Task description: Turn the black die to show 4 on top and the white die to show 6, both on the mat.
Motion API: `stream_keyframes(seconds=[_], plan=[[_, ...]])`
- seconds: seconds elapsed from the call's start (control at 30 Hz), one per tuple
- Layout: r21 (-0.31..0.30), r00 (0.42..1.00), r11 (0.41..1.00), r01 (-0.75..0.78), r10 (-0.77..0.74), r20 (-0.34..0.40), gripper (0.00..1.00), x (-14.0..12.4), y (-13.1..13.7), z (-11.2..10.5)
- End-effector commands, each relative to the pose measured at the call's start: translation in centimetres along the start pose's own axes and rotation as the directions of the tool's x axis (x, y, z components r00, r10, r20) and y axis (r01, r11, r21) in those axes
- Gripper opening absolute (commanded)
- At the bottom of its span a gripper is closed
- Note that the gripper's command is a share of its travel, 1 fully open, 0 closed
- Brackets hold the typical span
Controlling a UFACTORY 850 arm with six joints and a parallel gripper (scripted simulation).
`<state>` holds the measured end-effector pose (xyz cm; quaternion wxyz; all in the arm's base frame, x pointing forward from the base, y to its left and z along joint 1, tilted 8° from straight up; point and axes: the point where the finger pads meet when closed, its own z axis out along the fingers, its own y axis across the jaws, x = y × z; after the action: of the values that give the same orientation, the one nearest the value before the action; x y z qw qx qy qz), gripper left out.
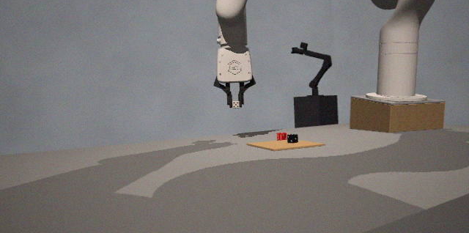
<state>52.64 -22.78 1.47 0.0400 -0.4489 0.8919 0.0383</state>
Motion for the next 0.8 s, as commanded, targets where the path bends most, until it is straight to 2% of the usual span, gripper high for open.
stream_keyframes(seconds=[0.0, 0.13, 0.2, 0.27, 0.4, 0.43, 0.47, 0.5, 0.6, 0.7, 0.77], plan=[[0.01, 0.985, 0.985, 0.171, -0.171, 0.028, 0.15, -0.02, -0.2, -0.02], [0.011, 0.977, 0.978, 0.209, -0.21, 0.027, 0.15, -0.02, -0.23, -0.01], [0.015, 0.94, 0.941, 0.339, -0.339, 0.025, 0.15, -0.01, -0.31, 0.04], [0.015, 0.93, 0.93, 0.366, -0.366, 0.025, 0.15, -0.01, -0.33, 0.05], [0.019, 0.863, 0.864, 0.504, -0.504, 0.022, 0.15, -0.01, -0.43, 0.11], [0.019, 0.862, 0.862, 0.507, -0.507, 0.022, 0.15, -0.01, -0.43, 0.11], [0.02, 0.827, 0.827, 0.562, -0.562, 0.021, 0.15, -0.01, -0.47, 0.13], [0.021, 0.822, 0.822, 0.569, -0.57, 0.021, 0.15, -0.01, -0.48, 0.14], [0.023, 0.747, 0.747, 0.664, -0.665, 0.018, 0.15, -0.01, -0.56, 0.18], [0.023, 0.734, 0.734, 0.678, -0.679, 0.017, 0.15, -0.01, -0.57, 0.19], [0.025, 0.647, 0.647, 0.762, -0.763, 0.014, 0.15, 0.0, -0.65, 0.23]])
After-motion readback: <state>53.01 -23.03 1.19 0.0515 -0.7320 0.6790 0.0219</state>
